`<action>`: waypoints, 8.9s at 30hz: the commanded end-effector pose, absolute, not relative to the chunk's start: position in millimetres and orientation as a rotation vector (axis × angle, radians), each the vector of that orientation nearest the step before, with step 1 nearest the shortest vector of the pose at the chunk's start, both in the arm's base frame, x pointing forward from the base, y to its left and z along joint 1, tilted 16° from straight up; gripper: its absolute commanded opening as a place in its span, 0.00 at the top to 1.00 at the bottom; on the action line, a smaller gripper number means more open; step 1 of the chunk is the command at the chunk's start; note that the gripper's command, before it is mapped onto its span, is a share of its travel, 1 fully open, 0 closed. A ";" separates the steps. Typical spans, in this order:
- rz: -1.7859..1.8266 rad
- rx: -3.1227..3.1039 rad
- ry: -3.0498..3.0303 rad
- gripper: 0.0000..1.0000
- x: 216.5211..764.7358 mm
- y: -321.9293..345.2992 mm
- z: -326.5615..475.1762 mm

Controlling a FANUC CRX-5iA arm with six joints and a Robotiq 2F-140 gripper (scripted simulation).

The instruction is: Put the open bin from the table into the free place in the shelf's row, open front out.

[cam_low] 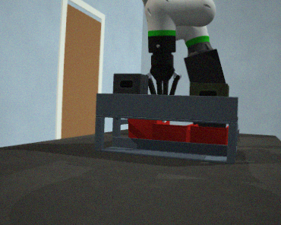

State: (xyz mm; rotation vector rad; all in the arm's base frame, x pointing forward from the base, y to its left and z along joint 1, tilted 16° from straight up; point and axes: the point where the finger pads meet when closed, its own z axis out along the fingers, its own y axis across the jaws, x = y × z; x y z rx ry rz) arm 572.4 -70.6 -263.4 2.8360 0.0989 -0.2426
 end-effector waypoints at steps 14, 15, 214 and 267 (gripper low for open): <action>-0.242 2.836 0.099 1.00 572.8 -71.7 -267.0; -0.242 2.836 0.099 1.00 572.8 -71.8 -267.4; -0.168 2.843 0.110 1.00 595.4 -72.9 -278.7; -0.138 2.845 0.114 1.00 609.6 -71.9 -279.9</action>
